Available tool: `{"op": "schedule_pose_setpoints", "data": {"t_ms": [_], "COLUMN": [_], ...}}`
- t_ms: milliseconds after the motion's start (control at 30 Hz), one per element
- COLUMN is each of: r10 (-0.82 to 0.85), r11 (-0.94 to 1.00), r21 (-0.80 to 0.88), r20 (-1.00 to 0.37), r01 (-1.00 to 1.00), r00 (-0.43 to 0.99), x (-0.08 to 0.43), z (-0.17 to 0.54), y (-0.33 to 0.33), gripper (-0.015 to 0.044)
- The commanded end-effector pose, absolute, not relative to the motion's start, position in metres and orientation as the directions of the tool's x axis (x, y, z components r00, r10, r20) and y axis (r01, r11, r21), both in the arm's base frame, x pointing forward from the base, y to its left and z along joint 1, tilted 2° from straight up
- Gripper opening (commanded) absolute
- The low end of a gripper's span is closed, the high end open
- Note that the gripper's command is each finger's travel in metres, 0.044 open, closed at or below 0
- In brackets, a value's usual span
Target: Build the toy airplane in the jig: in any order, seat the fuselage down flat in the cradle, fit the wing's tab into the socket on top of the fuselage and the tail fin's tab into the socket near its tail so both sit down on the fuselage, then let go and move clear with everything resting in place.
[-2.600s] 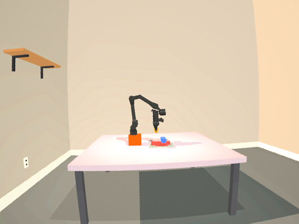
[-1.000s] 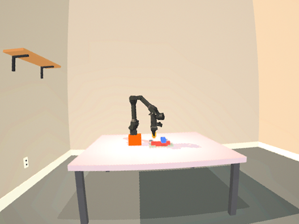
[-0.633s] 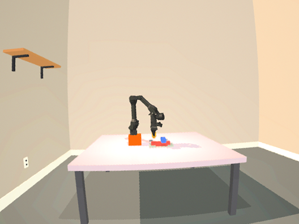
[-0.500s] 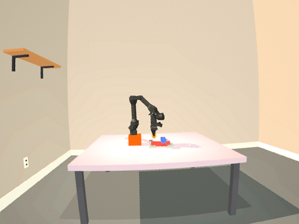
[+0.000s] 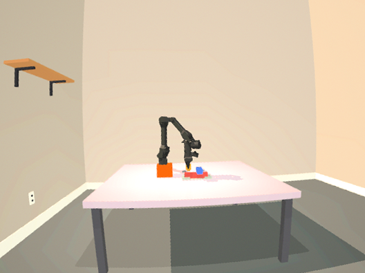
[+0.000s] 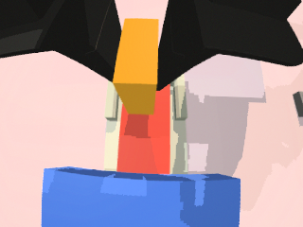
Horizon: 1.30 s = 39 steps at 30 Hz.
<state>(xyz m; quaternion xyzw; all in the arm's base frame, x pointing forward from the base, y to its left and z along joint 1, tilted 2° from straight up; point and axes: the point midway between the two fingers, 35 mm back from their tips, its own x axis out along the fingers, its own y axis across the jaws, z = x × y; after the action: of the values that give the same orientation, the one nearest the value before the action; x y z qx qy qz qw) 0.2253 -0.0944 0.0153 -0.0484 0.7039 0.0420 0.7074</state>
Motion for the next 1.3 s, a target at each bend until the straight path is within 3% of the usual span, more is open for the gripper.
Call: {"op": "schedule_pose_setpoints", "data": {"t_ms": [0, 1267], "r10": [-0.003, -0.003], "r11": [0.991, 0.991], "r21": [-0.003, -0.002], "r20": [-1.000, -1.000], "r01": [-0.133, -0.133], "r00": [-0.002, -0.003], "x": [0.223, 0.221], "z": [0.008, -0.008], "y": [-0.093, -0.092], "gripper": [0.0066, 0.0066]}}
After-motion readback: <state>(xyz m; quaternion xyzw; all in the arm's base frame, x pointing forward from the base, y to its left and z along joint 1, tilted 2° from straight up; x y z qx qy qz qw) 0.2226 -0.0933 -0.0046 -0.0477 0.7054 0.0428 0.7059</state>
